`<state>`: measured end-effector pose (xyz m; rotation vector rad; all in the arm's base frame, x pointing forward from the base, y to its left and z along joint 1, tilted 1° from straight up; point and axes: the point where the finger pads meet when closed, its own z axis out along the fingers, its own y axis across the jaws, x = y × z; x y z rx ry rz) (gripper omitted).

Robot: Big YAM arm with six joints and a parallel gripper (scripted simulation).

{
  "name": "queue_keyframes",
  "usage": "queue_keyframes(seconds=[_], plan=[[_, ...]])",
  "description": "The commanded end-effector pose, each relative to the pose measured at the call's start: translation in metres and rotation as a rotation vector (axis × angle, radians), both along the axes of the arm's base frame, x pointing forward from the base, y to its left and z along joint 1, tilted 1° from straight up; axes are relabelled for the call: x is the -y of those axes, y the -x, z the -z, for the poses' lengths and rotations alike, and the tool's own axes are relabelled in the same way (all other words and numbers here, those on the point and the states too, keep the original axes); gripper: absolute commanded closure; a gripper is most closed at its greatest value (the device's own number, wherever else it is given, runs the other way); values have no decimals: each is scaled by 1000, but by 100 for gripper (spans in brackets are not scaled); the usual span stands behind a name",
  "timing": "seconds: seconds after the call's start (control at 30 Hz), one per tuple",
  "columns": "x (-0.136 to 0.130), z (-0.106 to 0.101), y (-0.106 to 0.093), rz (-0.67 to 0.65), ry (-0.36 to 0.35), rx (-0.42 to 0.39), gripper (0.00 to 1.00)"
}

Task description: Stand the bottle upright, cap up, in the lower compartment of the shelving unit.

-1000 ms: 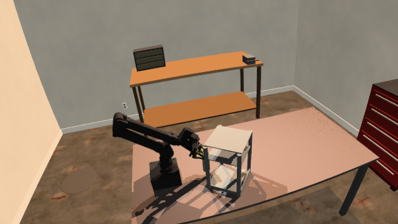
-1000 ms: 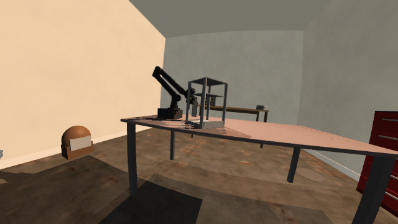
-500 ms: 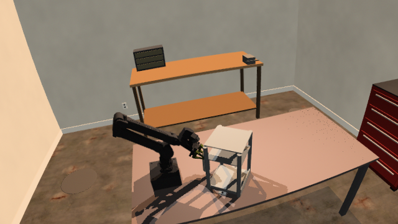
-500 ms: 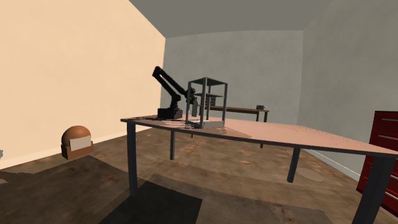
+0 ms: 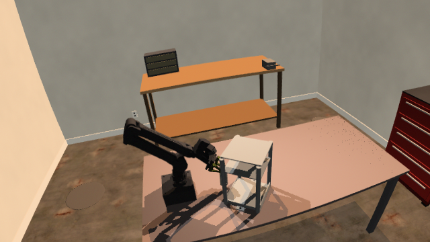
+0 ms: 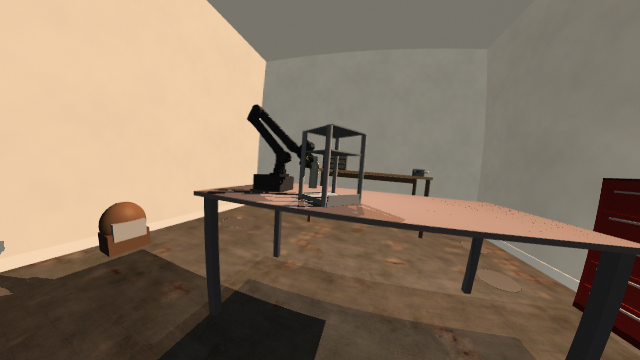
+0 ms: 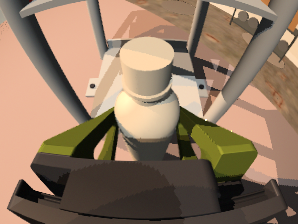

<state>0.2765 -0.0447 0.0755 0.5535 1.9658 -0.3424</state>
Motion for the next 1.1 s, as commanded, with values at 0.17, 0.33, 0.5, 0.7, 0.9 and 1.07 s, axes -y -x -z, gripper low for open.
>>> queue_keyframes(seconds=[0.17, 0.33, 0.5, 0.7, 0.9, 1.07], plan=[[0, -15, -12, 8, -8, 48, 66], [0, -14, -11, 8, -9, 48, 66], [1, -15, -13, 8, -8, 49, 66], [5, -22, -27, 7, -8, 63, 66], [15, -25, -45, 6, -5, 70, 66], [21, -25, -54, 6, -3, 71, 66]])
